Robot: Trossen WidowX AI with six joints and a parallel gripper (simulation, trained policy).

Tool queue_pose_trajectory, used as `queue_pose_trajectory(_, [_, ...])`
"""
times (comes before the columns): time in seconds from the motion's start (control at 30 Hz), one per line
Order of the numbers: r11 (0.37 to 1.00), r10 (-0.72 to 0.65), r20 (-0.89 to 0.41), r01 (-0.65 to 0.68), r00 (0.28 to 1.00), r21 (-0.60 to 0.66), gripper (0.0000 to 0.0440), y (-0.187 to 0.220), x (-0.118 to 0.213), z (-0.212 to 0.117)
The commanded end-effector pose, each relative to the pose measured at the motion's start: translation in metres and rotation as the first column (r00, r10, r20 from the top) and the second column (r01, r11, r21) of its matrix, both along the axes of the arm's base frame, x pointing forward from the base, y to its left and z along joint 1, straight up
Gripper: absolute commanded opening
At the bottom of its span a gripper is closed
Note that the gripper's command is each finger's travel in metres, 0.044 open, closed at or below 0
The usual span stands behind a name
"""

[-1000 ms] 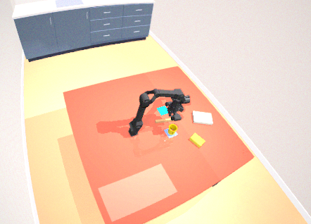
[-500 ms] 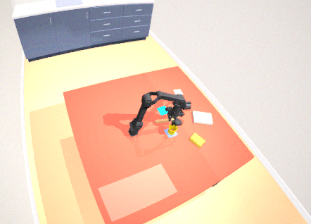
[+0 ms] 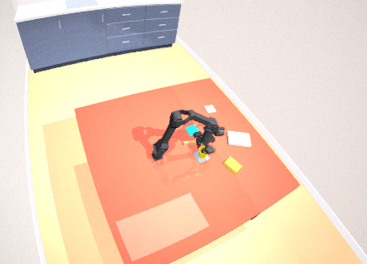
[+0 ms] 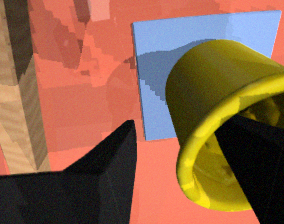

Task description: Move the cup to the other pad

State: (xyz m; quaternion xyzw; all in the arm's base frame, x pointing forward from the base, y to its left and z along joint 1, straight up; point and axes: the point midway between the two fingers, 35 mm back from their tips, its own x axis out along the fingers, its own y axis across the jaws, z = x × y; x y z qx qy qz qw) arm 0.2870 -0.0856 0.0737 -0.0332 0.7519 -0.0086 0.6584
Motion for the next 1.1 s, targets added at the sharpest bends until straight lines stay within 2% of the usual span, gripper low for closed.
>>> queue_pose_trajectory(0.0, [0.999,0.049,-0.008,-0.049,0.999,0.016,0.0171,-0.001,-0.002,-0.010])
queue_pose_trajectory(0.23, [0.988,0.155,-0.025,-0.154,0.988,0.029,0.0002,-0.003,-0.004,-0.018])
queue_pose_trajectory(0.57, [0.963,0.267,0.001,-0.266,0.964,0.036,0.0000,-0.001,0.002,-0.001])
queue_pose_trajectory(1.07, [0.936,0.350,0.072,-0.352,0.934,0.025,0.0000,0.019,0.019,0.041])
